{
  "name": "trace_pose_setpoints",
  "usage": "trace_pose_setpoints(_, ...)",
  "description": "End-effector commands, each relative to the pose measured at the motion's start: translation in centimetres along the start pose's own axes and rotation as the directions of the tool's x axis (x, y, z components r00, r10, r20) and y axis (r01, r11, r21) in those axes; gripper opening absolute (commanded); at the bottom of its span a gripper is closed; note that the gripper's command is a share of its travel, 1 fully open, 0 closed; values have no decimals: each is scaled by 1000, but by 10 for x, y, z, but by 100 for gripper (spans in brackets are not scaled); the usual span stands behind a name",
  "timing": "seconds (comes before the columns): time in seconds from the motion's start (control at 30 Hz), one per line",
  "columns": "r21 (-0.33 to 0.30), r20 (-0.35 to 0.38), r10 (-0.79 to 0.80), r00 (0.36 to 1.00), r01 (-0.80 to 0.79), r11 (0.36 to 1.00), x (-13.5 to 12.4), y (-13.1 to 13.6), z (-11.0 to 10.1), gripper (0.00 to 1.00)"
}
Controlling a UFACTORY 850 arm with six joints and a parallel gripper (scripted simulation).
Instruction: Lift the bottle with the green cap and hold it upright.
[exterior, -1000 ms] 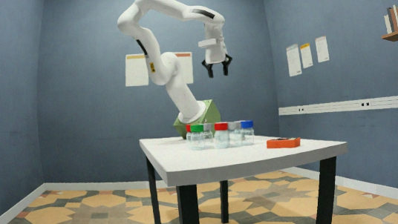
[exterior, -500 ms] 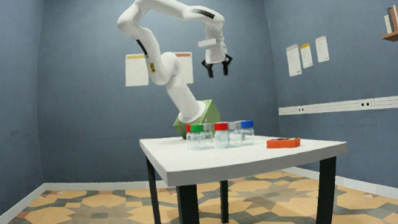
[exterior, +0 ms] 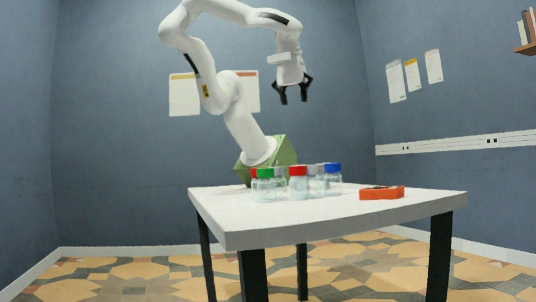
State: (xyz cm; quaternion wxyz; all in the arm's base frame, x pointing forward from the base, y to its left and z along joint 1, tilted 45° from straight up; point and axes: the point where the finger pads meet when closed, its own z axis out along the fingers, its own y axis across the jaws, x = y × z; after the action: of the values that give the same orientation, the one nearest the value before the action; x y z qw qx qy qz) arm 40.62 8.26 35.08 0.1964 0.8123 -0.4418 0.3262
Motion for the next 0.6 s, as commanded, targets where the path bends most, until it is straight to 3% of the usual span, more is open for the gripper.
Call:
trace_pose_setpoints(0.0,1,0,1,1000,-1,1000,0,0,-1,79)
trace_pose_setpoints(0.57,1,5,21,1000,-21,1000,13,-1,4,79)
